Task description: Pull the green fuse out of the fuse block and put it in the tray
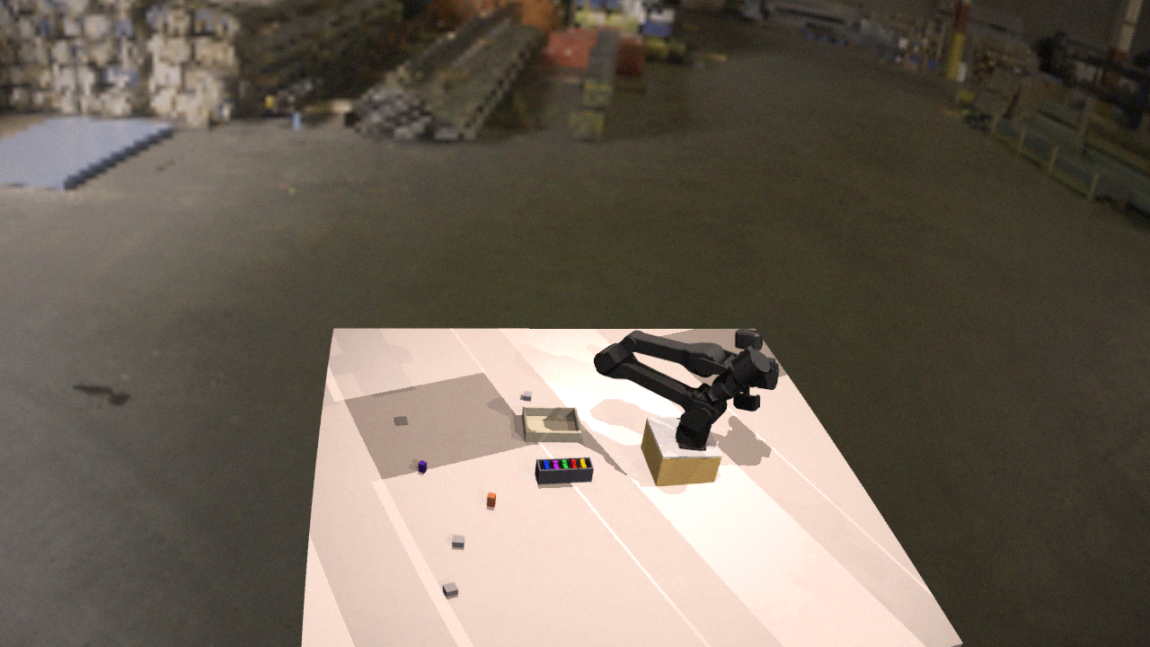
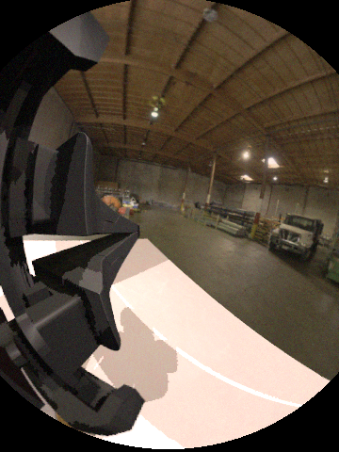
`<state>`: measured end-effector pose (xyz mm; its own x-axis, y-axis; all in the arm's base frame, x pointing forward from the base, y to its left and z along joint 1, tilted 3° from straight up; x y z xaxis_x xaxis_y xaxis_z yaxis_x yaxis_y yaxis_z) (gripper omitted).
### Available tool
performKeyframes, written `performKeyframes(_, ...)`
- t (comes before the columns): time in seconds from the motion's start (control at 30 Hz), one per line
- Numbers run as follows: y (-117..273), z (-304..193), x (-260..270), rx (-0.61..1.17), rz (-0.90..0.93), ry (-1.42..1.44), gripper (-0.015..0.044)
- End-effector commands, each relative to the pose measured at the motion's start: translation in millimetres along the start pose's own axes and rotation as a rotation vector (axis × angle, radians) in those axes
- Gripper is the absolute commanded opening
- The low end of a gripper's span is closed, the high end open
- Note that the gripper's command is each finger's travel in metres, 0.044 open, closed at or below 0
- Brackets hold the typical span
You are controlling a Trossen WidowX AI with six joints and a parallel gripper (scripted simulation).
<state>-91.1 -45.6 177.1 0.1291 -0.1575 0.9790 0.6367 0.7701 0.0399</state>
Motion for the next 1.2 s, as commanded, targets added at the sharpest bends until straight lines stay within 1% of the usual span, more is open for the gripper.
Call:
performKeyframes(0.0, 0, 1, 0, -0.011, -0.005, -0.005, 0.0026)
performKeyframes(0.07, 4, 13, 0, -0.099, -0.044, -0.05, 0.0074)
performKeyframes(0.2, 20, 45, -2, -0.361, -0.149, -0.192, 0.0074)
performKeyframes(0.33, 47, 73, -4, -0.622, -0.233, -0.354, 0.0074)
performKeyframes(0.5, 94, 98, -9, -0.952, -0.295, -0.59, 0.0074)
performKeyframes(0.63, 138, 106, -13, -1.214, -0.313, -0.788, 0.0074)
performKeyframes(0.77, 187, 101, -18, -1.47, -0.302, -0.993, 0.0074)
performKeyframes(0.9, 235, 82, -24, -1.718, -0.259, -1.203, 0.0074)
performKeyframes(1.03, 278, 49, -29, -1.949, -0.183, -1.415, 0.0074)
performKeyframes(1.17, 313, 5, -34, -2.16, -0.075, -1.627, 0.0074)
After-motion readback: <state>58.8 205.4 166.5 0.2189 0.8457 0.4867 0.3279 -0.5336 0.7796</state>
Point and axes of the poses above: the point midway between the two fingers, 35 mm back from their tips, its own y axis back along the fingers, its own x axis across the jaws, z = x × y, the point moved 6 cm from there along y, back along the fingers, and after that the axes turned 6 degrees about -y, right-handed, at the moved point
